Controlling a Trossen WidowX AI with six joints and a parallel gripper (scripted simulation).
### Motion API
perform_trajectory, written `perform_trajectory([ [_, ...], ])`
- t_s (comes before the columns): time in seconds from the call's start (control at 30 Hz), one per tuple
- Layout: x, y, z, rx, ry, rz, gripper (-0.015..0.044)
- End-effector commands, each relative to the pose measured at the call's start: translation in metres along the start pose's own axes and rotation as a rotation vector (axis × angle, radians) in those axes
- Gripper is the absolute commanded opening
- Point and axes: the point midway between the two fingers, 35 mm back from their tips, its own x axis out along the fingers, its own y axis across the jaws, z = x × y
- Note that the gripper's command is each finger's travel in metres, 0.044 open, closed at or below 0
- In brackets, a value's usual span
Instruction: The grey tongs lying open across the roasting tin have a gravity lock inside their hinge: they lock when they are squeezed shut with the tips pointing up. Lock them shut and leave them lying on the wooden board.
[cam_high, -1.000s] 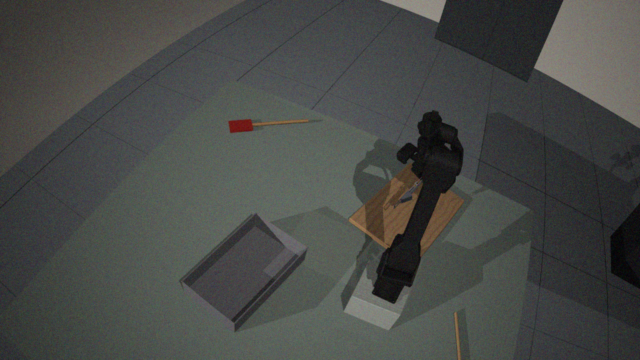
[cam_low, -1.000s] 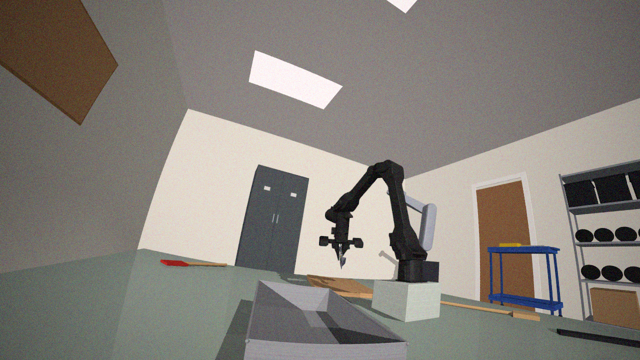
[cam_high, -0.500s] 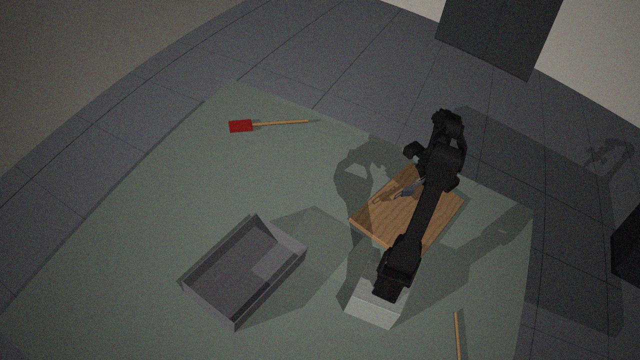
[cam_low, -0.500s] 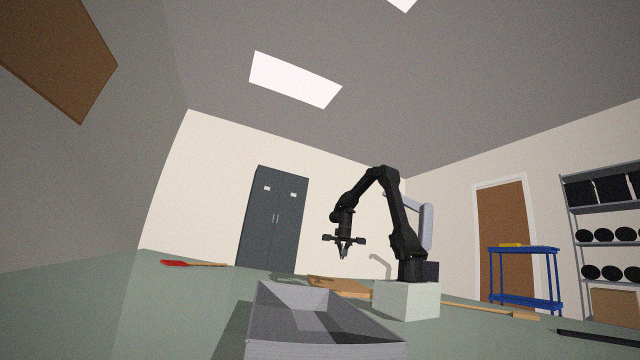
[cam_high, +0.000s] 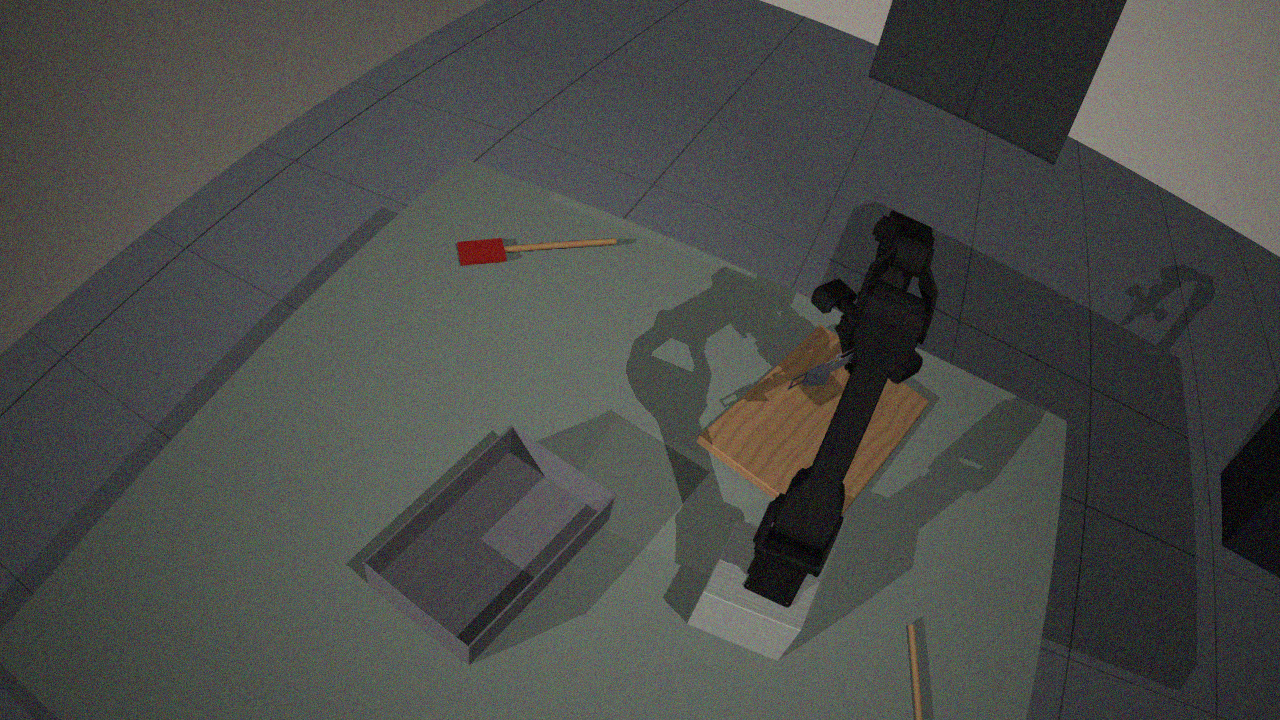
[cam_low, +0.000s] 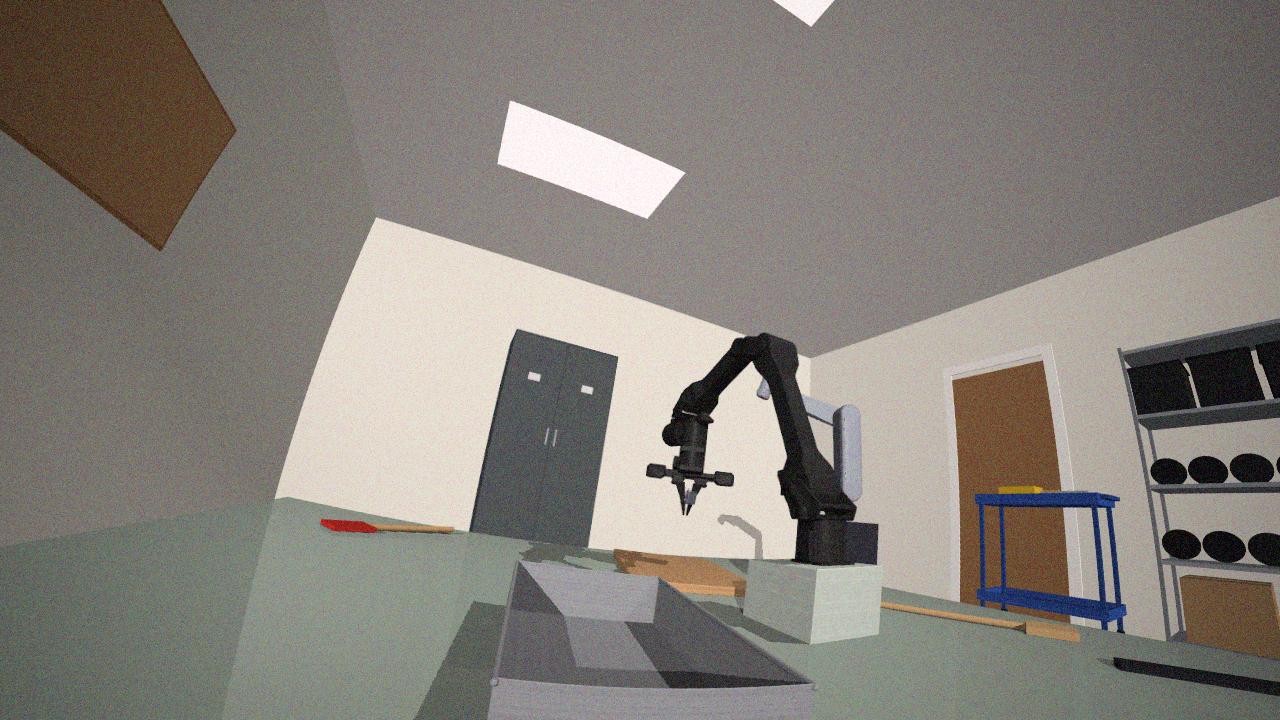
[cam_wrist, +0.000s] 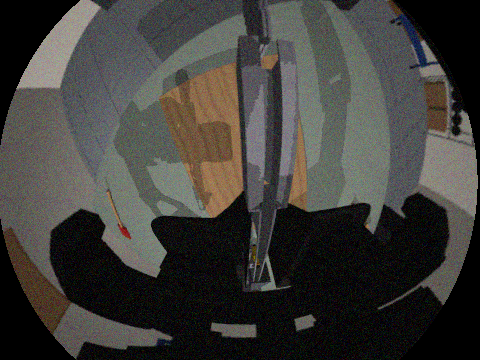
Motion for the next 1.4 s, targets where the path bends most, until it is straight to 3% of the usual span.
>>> perform_trajectory([
  [0.0, 0.001, 0.002, 0.001, 0.004, -0.002, 0.007, -0.015],
  [1.37, 0.068, 0.003, 0.003, -0.001, -0.003, 0.001, -0.015],
])
